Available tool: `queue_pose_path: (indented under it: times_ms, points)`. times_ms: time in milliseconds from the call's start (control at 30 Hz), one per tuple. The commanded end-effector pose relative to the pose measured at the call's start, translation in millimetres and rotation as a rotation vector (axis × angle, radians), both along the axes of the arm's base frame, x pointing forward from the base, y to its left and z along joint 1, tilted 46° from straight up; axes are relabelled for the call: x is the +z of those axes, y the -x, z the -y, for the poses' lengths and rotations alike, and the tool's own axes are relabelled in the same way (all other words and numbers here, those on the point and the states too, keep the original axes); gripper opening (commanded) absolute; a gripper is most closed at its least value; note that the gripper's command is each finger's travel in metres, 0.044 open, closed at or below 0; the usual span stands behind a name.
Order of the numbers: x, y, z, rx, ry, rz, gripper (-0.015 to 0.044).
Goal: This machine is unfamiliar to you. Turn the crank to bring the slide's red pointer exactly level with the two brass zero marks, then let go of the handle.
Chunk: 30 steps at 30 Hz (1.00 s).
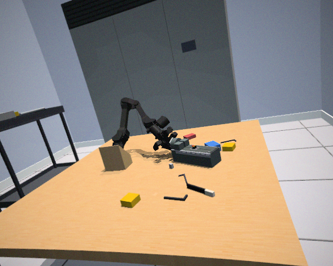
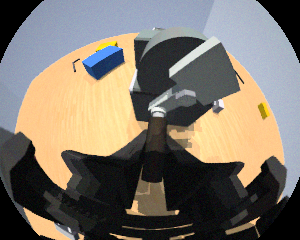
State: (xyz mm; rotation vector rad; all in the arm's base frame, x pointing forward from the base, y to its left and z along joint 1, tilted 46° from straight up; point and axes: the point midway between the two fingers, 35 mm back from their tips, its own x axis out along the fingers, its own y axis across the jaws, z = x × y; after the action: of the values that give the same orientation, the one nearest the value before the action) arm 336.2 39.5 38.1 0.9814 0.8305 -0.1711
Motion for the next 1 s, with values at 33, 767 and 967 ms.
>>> queue_pose_path:
  times_ms: [33, 767, 967]
  points:
    - [-8.8, 3.4, 1.2, -0.001, 0.006, -0.024, 0.0000]
    - [-11.3, 4.7, 2.3, -0.001, 0.006, -0.024, 0.0000]
    - [-11.7, 4.9, 2.5, -0.001, 0.006, -0.024, 0.0000]
